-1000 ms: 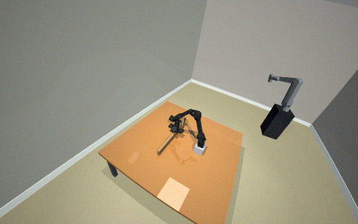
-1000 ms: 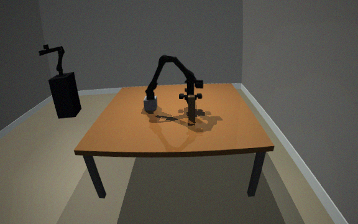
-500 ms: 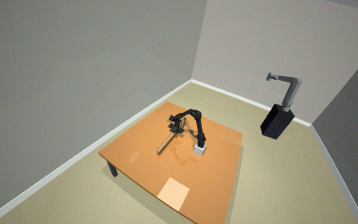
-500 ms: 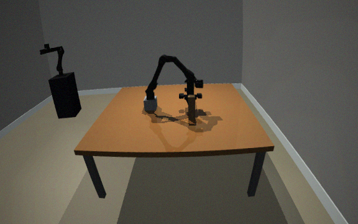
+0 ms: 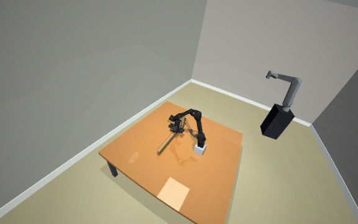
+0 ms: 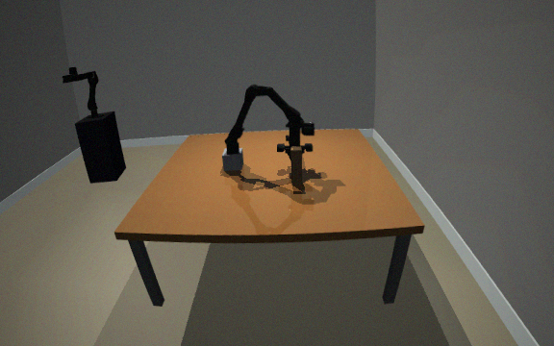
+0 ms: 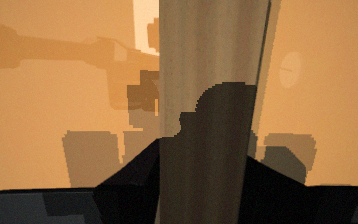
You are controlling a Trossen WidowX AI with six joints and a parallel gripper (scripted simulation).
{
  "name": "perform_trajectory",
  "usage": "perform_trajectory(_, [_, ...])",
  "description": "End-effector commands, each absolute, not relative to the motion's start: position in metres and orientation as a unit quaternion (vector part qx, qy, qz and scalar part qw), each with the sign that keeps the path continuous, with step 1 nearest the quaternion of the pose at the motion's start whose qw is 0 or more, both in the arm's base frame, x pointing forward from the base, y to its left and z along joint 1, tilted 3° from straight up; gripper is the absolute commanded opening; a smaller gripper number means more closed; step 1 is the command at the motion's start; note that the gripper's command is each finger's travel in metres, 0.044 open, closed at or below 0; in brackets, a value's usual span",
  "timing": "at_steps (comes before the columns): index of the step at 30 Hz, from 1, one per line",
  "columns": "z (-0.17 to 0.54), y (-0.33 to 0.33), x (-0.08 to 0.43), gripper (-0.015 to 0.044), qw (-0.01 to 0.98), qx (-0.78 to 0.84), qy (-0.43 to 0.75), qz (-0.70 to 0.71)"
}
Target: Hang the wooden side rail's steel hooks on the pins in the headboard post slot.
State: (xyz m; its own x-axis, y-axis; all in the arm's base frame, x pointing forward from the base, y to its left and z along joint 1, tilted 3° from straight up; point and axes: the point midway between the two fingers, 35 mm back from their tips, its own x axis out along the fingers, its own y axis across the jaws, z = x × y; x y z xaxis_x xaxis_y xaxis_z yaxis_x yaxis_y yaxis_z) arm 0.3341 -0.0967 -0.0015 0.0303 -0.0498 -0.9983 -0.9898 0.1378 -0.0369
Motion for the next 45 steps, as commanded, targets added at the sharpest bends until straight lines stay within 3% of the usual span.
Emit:
perform_trajectory(1, [0.0053,-0.0970,0.3373,0.0000,0.533,-0.490,0.532,0.440])
perform_trajectory(45, [0.0113,-0.0973,0.3375,0.0000,0.533,-0.490,0.532,0.440])
